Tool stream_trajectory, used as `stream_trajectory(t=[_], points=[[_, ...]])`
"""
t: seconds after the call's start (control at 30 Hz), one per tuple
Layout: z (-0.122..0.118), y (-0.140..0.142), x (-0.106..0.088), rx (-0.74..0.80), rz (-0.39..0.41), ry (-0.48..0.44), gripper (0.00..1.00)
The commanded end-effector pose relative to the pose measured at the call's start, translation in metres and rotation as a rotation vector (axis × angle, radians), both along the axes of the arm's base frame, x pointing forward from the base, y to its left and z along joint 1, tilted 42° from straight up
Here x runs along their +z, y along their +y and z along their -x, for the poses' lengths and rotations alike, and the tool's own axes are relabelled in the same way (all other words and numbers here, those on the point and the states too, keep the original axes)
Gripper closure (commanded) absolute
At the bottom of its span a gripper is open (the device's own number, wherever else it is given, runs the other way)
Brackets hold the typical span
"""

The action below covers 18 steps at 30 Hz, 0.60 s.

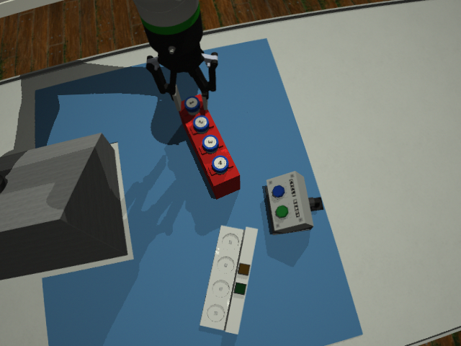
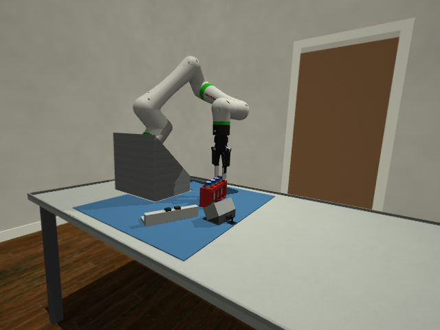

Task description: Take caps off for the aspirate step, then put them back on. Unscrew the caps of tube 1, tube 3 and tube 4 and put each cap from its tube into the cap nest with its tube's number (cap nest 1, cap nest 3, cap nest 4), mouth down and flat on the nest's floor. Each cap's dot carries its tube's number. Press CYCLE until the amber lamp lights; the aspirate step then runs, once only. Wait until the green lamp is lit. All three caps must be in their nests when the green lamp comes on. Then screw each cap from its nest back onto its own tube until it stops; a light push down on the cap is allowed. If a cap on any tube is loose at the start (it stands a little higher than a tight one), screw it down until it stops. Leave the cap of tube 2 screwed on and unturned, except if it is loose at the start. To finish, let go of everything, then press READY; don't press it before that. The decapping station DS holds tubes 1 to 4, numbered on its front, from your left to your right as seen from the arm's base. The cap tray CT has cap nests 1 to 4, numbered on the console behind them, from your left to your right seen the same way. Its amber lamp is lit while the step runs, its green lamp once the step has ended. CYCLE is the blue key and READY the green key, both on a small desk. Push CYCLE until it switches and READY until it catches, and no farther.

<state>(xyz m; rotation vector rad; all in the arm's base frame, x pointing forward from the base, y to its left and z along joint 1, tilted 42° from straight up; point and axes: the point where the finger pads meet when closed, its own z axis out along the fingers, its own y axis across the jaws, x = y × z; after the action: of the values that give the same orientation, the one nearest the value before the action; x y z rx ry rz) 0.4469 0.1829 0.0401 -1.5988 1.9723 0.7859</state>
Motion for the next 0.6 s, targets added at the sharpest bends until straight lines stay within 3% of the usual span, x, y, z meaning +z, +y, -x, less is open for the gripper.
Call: stream_trajectory(t=[0.0,0.13,0.17,0.57], points=[[-0.0003,-0.0004,0.0002,-0.082,0.024,0.089,0.65],[-0.0003,-0.0005,0.0001,-0.082,0.024,0.089,0.65],[-0.0003,-0.0005,0.0001,-0.082,0.024,0.089,1.00],[-0.0003,-0.0005,0.0001,-0.082,0.024,0.089,1.00]])
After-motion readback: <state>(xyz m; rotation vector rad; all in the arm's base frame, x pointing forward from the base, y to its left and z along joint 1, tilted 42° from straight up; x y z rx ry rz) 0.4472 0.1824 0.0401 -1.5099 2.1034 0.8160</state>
